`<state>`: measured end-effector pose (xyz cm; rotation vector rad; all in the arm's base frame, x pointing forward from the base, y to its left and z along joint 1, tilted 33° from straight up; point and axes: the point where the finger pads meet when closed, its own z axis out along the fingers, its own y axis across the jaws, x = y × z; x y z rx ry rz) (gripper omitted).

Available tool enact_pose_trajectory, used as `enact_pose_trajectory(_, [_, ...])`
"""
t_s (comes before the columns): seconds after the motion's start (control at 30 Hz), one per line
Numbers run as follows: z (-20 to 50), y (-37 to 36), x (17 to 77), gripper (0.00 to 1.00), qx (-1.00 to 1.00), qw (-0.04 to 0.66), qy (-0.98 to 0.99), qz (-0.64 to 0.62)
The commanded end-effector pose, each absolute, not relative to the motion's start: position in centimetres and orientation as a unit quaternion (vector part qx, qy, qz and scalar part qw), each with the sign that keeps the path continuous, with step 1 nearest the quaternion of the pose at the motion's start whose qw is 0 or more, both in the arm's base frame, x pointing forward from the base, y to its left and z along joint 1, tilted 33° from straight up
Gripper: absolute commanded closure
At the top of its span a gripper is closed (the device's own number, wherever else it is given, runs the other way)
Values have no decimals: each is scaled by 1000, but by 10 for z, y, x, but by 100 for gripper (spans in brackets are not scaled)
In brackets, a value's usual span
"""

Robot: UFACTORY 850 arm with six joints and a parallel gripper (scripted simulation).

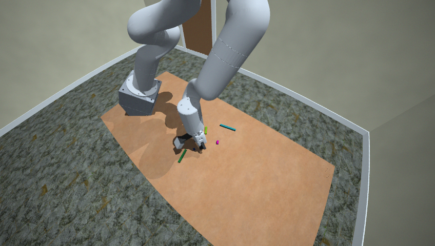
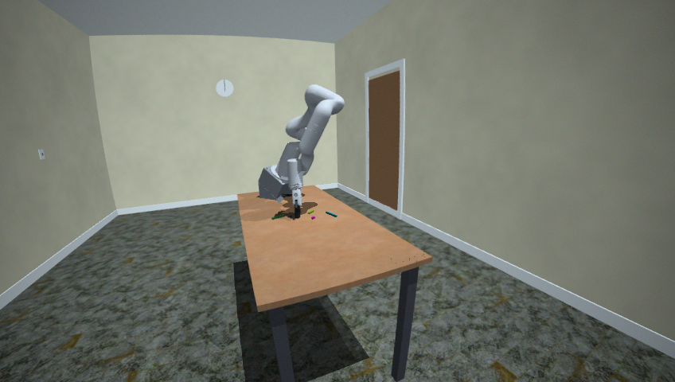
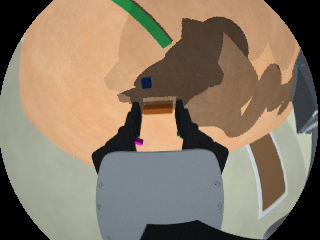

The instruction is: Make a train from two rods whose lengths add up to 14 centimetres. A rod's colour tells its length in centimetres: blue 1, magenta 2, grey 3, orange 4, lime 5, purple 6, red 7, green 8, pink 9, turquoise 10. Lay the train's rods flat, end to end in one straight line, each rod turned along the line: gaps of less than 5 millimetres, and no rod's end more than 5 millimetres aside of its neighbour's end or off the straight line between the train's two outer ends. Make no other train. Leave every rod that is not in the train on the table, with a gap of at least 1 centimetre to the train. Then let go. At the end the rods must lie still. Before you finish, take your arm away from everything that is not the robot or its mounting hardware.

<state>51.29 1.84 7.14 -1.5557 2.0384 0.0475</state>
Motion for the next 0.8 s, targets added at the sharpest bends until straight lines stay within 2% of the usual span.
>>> enact_pose_trajectory(0.0, [72, 18, 513, 41, -581, 285, 762, 17])
enact_pose_trajectory(0.47, [75, 17, 512, 41, -581, 285, 762, 17])
enact_pose_trajectory(0.77, [109, 2, 495, 41, -581, 285, 762, 17])
